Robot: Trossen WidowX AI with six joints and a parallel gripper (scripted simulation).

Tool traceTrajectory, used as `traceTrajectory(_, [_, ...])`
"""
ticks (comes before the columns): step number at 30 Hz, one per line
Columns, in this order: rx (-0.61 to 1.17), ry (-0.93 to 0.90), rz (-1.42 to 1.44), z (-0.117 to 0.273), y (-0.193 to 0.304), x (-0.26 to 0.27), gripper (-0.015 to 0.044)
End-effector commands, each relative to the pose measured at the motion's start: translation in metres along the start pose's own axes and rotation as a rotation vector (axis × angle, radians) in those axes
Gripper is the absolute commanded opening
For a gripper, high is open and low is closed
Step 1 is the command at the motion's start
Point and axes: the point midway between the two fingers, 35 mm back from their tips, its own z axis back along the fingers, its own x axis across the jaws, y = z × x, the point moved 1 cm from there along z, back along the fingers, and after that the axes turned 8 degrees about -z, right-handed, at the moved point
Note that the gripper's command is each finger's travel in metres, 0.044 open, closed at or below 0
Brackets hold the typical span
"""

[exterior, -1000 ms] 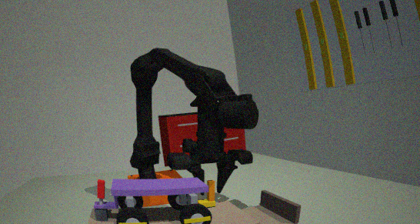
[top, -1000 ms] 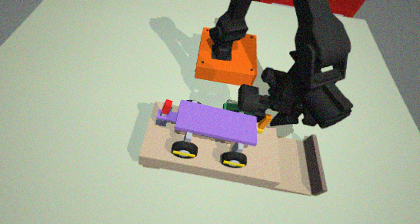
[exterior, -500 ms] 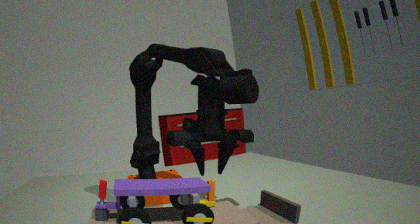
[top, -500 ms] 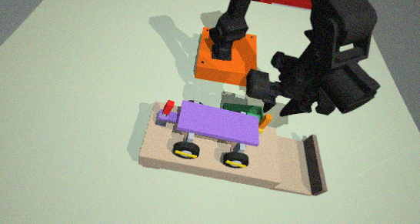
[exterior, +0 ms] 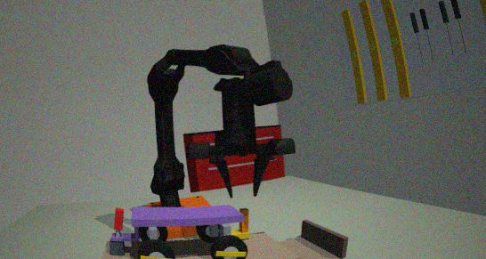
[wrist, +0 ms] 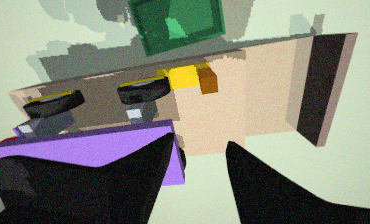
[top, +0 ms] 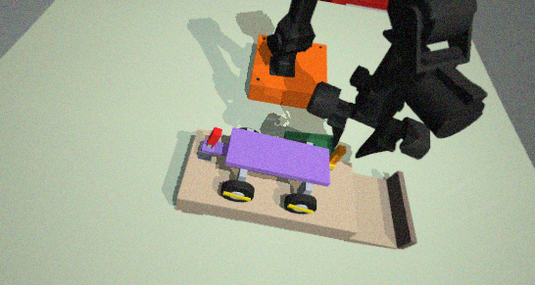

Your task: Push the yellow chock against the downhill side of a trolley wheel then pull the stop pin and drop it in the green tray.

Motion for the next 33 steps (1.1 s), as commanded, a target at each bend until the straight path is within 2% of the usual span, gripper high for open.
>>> traceTrajectory(1, [0.025,-0.026,-0.186,0.003,0.023,0.023,0.0190])
traceTrajectory(11, [0.075,-0.116,-0.717,0.008,0.071,0.097,0.0190])
traceTrajectory(21, [0.145,-0.208,-1.233,0.016,0.098,0.179,0.0190])
traceTrajectory(33, [0.151,-0.215,-1.268,0.010,0.099,0.186,0.0190])
